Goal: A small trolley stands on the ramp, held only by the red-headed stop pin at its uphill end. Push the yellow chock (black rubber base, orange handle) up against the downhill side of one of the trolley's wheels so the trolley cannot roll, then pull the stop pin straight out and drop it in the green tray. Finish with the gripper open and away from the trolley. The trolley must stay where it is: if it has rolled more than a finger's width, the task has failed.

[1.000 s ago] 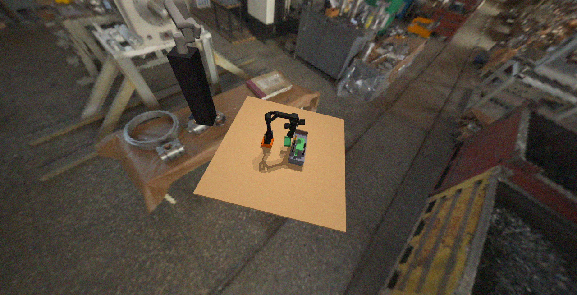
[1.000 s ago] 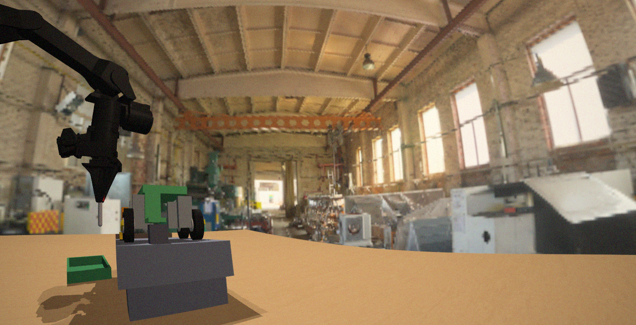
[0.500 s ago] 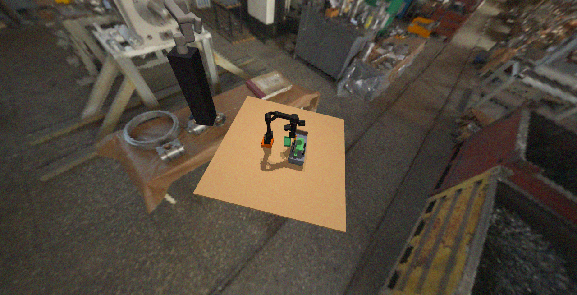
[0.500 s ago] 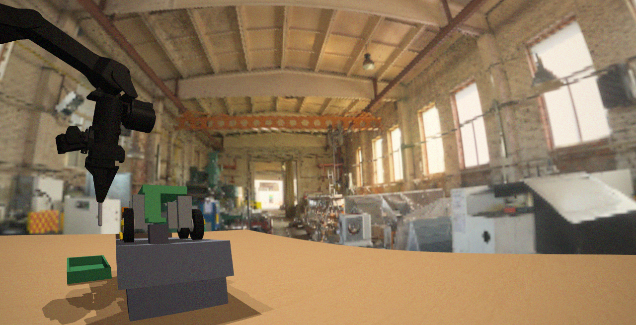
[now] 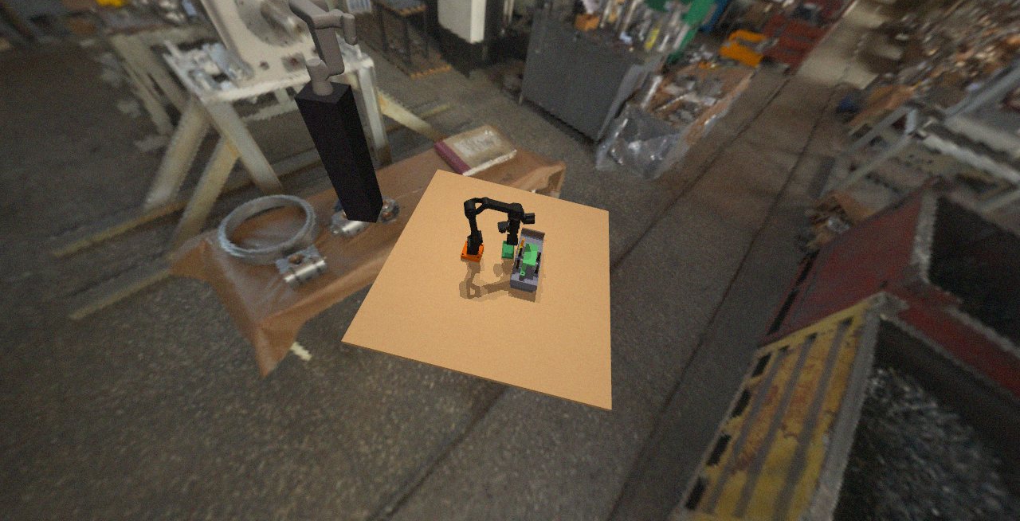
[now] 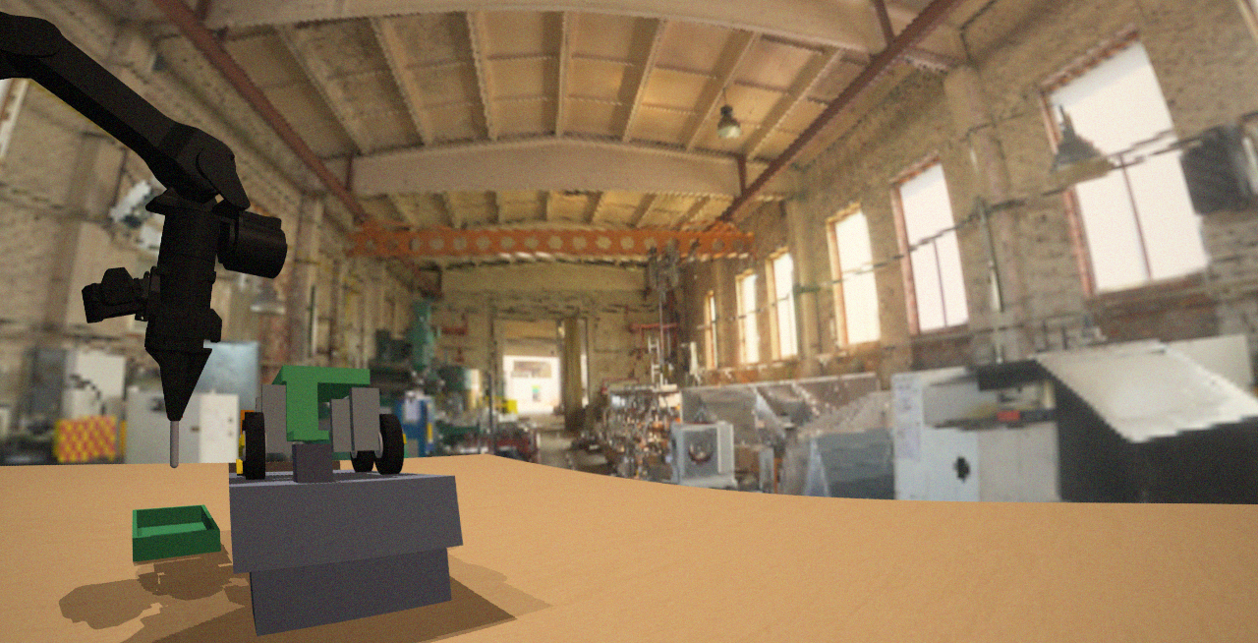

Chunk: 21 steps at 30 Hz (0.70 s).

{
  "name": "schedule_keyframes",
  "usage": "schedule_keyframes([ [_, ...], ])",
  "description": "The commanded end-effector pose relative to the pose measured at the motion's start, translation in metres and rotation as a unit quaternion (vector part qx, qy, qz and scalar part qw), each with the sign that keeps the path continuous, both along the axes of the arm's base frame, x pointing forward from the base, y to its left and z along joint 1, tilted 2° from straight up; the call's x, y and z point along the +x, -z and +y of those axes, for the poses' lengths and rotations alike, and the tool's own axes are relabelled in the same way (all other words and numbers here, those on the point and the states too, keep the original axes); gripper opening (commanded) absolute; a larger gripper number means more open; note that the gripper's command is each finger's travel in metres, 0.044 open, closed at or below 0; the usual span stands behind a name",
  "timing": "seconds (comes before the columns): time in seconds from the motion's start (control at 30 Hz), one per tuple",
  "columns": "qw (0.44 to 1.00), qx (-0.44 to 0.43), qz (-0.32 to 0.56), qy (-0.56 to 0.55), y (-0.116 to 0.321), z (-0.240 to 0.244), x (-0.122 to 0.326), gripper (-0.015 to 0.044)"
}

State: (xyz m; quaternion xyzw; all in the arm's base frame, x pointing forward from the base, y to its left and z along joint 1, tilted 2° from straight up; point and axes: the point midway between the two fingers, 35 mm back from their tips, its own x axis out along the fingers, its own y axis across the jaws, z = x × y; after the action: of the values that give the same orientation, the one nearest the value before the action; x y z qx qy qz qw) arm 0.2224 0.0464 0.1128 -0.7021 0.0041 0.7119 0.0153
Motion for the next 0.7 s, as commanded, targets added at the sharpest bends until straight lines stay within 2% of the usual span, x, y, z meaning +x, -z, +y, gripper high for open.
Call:
schedule_keyframes([
  [0.0,1.000,0.016,0.000,0.002,0.003,0.001,-0.001,0.0000],
  [0.23,0.997,0.083,-0.002,0.002,0.027,0.009,0.000,0.0000],
  [0.67,0.996,0.088,-0.002,0.002,0.064,0.030,-0.002,0.0000],
])
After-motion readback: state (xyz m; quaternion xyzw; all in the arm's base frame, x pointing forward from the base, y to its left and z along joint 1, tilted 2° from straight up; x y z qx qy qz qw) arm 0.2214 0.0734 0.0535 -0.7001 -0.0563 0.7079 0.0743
